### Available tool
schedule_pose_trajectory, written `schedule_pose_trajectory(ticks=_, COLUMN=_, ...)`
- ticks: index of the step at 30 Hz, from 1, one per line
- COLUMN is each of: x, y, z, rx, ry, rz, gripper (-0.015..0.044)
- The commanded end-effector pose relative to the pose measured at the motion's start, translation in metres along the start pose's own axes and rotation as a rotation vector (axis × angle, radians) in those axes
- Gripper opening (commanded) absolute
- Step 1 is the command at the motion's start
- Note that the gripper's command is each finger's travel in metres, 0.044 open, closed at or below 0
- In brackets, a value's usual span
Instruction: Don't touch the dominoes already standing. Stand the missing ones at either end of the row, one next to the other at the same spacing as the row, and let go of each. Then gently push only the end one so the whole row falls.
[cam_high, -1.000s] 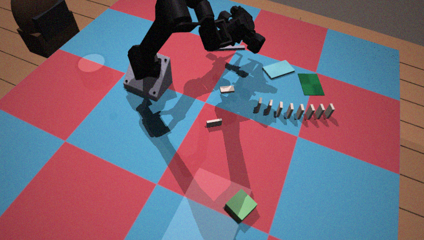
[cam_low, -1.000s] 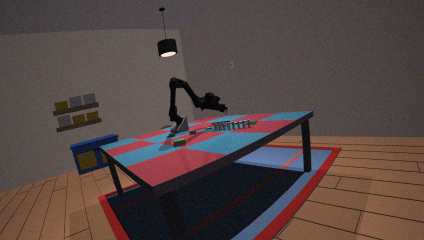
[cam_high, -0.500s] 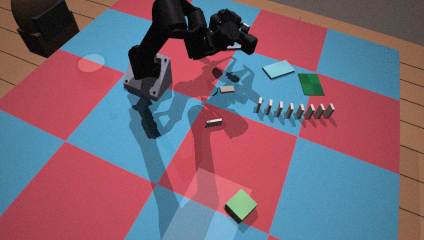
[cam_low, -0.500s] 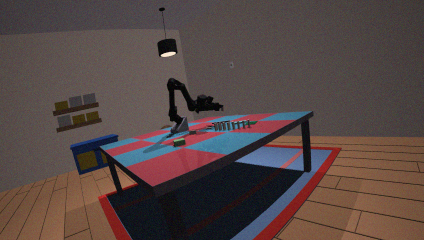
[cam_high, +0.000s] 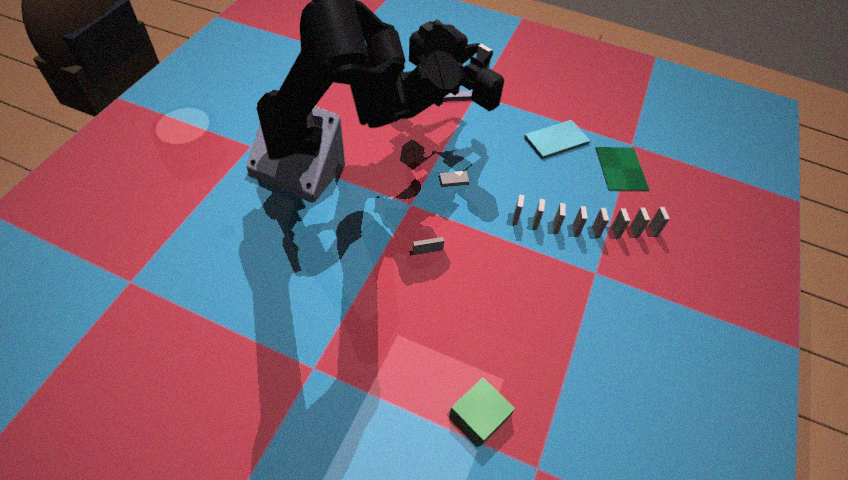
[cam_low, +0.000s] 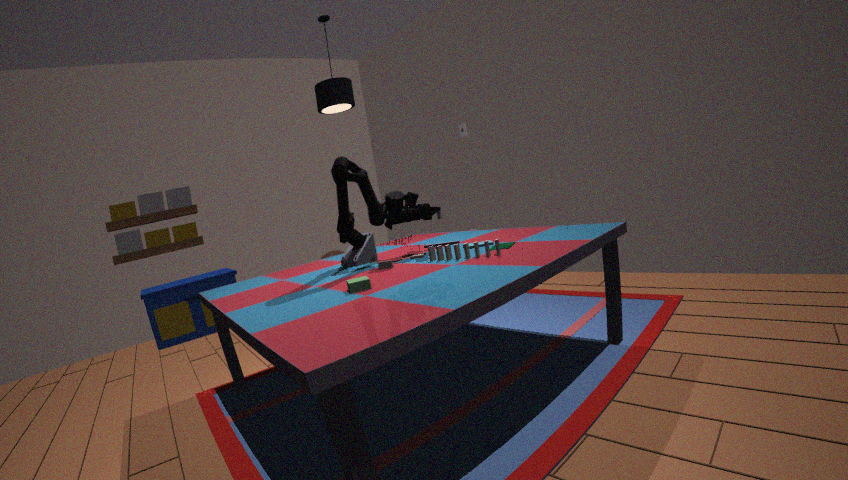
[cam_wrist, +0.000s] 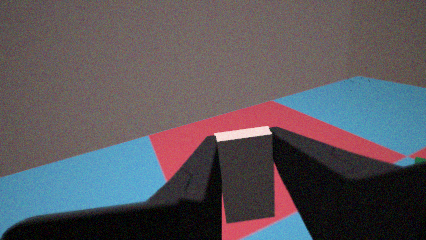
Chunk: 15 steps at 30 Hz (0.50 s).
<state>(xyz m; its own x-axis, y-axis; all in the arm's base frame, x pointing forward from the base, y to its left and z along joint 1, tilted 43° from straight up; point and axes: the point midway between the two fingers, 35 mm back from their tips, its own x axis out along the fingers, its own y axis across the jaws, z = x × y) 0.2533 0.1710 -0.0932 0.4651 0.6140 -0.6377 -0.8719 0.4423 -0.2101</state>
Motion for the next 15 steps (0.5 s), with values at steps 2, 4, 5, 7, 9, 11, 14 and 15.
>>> schedule_pose_trajectory(ticks=2, x=-0.001, y=0.002, z=0.000, rx=-0.004, ry=-0.003, rz=0.006, gripper=0.0107)
schedule_pose_trajectory(ticks=4, x=-0.001, y=0.002, z=0.000, rx=-0.004, ry=-0.003, rz=0.006, gripper=0.0107)
schedule_pose_trajectory(ticks=5, x=-0.001, y=0.002, z=0.000, rx=-0.004, ry=-0.003, rz=0.006, gripper=0.0107)
schedule_pose_trajectory(ticks=7, x=-0.001, y=0.002, z=0.000, rx=-0.004, ry=-0.003, rz=0.006, gripper=0.0107)
schedule_pose_trajectory(ticks=9, x=-0.001, y=0.001, z=-0.002, rx=-0.005, ry=-0.002, rz=0.006, gripper=0.0107)
schedule_pose_trajectory(ticks=11, x=0.000, y=0.000, z=-0.008, rx=-0.005, ry=0.001, rz=0.006, gripper=0.0107)
schedule_pose_trajectory(ticks=14, x=0.001, y=-0.002, z=-0.017, rx=-0.006, ry=0.005, rz=0.007, gripper=0.0107)
schedule_pose_trajectory(ticks=15, x=0.001, y=-0.003, z=-0.020, rx=-0.007, ry=0.006, rz=0.007, gripper=0.0107)
